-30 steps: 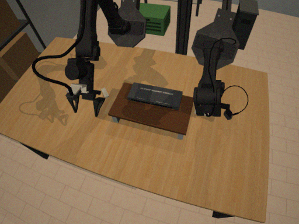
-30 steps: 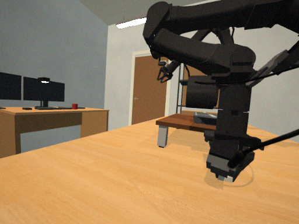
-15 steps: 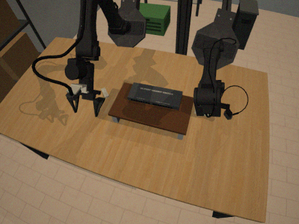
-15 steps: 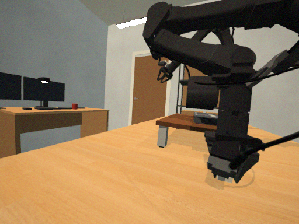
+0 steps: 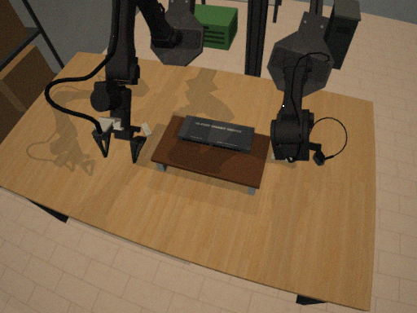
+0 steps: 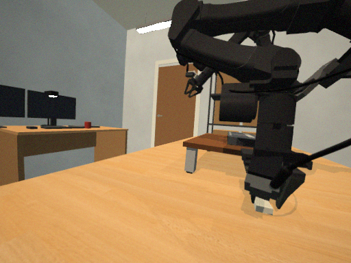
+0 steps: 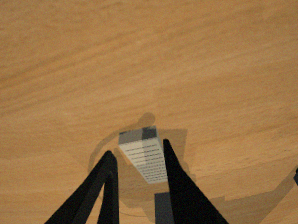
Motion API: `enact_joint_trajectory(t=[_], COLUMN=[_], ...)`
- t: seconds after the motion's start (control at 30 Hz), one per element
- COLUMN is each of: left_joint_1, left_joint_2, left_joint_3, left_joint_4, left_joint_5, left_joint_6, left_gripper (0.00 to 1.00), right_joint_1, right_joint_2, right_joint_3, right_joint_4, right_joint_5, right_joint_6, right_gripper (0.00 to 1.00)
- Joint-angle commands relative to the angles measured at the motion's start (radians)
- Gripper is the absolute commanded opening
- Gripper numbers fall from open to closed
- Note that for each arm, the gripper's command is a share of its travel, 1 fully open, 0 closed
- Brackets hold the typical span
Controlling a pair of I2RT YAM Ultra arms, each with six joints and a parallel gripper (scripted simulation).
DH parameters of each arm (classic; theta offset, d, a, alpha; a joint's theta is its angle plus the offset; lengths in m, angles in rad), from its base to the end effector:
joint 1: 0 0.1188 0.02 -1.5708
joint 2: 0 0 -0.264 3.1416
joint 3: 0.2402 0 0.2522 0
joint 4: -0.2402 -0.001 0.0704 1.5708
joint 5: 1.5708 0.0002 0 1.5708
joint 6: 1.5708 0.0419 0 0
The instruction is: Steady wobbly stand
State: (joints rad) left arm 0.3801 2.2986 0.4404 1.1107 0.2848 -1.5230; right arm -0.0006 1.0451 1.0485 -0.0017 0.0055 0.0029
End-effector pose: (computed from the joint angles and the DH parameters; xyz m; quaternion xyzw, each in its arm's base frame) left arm 0.2498 0.0882 -0.0113 -0.7058 0.5728 -0.3236 0.2628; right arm 0.2446 0.0006 0.4080 0.0032 0.7065 -0.0011 0.7077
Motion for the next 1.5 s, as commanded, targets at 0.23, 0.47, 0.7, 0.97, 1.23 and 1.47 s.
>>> enact_joint_trajectory(t=[0.23,0.47,0.7,0.97,1.23,1.47], left_joint_1=[0.048,0.08,0.072,0.017,-0.062,-0.091], left_joint_2=[-0.135,-0.231,-0.2,-0.328,-0.516,-0.589], left_joint_3=[-0.128,-0.176,-0.143,-0.081,0.045,0.113], left_joint_4=[-0.033,-0.084,-0.079,-0.163,-0.389,-0.472], left_joint_5=[0.018,0.027,0.024,-0.024,-0.084,-0.098], left_joint_6=[0.034,0.059,0.05,0.256,0.547,0.613], left_gripper=[0.42,0.42,0.42,0.42,0.42,0.42], right_joint_1=[-0.007,-0.007,-0.007,-0.007,-0.007,0.02], right_joint_2=[-0.02,-0.02,-0.02,-0.02,-0.02,0.082], right_joint_3=[0.017,0.017,0.017,0.017,0.017,0.012], right_joint_4=[-0.005,-0.005,-0.005,-0.005,-0.005,-0.103], right_joint_5=[-0.01,-0.01,-0.01,-0.01,-0.01,0.013], right_joint_6=[-0.008,-0.008,-0.008,-0.007,-0.007,-0.011], right_gripper=[1.0,1.0,1.0,0.0,0.0,0.0])
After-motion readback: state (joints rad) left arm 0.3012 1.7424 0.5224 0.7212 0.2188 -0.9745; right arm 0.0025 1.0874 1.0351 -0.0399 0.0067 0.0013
